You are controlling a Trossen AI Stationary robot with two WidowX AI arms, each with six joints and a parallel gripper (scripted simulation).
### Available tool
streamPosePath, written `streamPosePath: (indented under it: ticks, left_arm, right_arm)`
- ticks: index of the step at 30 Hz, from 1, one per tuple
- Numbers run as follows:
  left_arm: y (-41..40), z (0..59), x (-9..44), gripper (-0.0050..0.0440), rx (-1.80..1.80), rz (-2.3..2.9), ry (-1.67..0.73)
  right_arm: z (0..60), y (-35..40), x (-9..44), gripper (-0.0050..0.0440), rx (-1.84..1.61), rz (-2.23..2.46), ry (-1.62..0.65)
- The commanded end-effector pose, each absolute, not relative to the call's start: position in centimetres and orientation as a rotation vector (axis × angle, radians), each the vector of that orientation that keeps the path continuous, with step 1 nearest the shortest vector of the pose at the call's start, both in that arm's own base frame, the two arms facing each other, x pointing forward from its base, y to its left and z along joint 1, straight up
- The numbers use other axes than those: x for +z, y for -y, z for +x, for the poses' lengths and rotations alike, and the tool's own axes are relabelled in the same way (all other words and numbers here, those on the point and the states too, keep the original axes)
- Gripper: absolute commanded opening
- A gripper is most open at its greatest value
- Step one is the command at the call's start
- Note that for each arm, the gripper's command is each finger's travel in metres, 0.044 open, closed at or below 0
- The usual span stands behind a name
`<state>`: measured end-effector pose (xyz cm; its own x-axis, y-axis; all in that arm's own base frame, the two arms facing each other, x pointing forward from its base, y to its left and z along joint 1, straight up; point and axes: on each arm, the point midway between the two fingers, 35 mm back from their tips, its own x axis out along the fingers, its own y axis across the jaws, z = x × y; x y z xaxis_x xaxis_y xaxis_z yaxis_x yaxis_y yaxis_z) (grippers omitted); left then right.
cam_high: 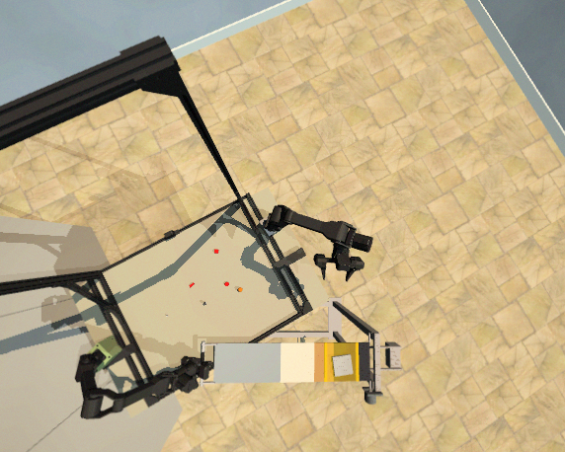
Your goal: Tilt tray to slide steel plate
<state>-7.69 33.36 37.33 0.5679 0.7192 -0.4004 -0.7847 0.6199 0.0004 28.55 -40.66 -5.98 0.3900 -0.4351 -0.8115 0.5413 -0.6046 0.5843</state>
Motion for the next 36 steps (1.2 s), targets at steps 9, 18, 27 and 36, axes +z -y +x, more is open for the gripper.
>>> streamPosePath:
  ticks: [9, 18, 27, 36]
  left_arm:
    - [-33.4, -7.7, 37.4, 0.044, 0.889, -0.185, -0.382]
    - [-33.4, -7.7, 37.4, 0.044, 0.889, -0.185, -0.382]
    - [-33.4, -7.7, 37.4, 0.044, 0.889, -0.185, -0.382]
    - [-33.4, -7.7, 37.4, 0.044, 0.889, -0.185, -0.382]
  right_arm:
    - [28.4, 40.5, -6.3, 0.033, -1.376, 1.753, -0.105]
    - [24.9, 36.6, 1.1, 0.044, -1.376, 1.753, -0.105]
    - [24.5, 36.2, 1.9, 0.044, -1.376, 1.753, -0.105]
    - [24.5, 36.2, 1.9, 0.044, -1.376, 1.753, -0.105]
